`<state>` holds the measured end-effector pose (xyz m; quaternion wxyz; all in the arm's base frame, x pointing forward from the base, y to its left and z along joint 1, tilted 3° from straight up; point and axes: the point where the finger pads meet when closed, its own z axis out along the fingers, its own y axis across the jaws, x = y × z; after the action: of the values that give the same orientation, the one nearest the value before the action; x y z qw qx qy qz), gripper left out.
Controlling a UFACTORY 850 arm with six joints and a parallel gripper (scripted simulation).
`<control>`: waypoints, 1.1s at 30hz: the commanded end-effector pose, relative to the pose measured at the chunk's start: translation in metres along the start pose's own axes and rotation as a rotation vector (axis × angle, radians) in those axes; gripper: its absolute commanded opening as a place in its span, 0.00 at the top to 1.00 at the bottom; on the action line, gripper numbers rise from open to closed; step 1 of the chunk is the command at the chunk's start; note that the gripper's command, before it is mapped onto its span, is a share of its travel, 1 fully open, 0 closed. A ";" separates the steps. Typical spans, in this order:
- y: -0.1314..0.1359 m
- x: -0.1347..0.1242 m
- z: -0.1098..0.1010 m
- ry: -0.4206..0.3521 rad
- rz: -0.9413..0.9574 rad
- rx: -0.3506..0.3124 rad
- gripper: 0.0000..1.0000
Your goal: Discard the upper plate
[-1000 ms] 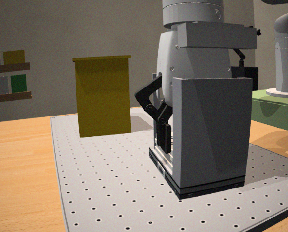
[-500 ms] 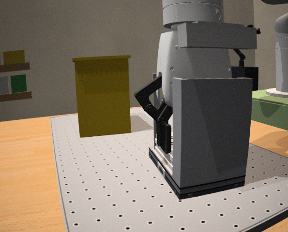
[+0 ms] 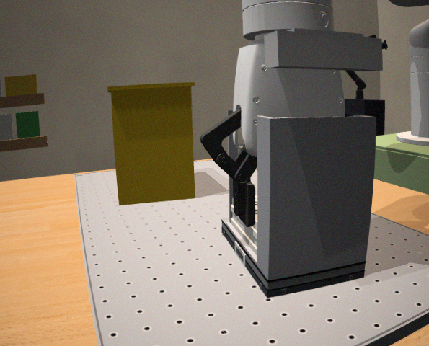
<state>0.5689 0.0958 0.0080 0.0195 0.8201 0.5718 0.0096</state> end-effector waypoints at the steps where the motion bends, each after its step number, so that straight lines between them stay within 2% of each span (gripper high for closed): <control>1: 0.001 0.001 -0.003 0.001 0.000 -0.002 1.00; 33: 0.001 0.001 -0.019 0.001 0.000 -0.002 1.00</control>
<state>0.5683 0.0962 0.0260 0.0196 0.8201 0.5718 0.0098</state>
